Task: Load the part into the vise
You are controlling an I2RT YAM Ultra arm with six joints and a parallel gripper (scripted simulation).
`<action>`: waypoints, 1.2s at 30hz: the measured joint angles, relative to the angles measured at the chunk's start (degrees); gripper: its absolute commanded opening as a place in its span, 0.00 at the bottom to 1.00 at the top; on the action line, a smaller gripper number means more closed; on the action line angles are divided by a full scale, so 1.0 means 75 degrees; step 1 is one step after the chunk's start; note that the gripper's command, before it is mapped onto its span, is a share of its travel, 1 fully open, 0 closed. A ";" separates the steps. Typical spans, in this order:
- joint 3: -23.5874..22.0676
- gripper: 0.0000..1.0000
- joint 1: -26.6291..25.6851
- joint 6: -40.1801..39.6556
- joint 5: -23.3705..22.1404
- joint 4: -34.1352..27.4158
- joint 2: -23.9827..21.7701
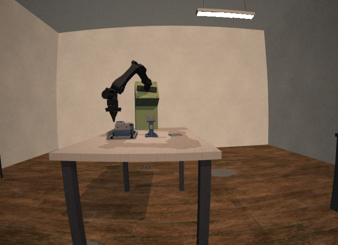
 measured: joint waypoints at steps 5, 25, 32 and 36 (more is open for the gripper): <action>0.0000 0.00 0.0000 0.0000 0.0000 0.0000 0.0000; 0.0000 0.00 0.0000 0.0000 0.0000 -0.0003 0.0000; -0.0149 0.00 0.0000 0.0000 0.0000 0.0032 -0.0052; -0.0201 0.00 0.0000 0.0000 0.0000 0.0041 -0.0055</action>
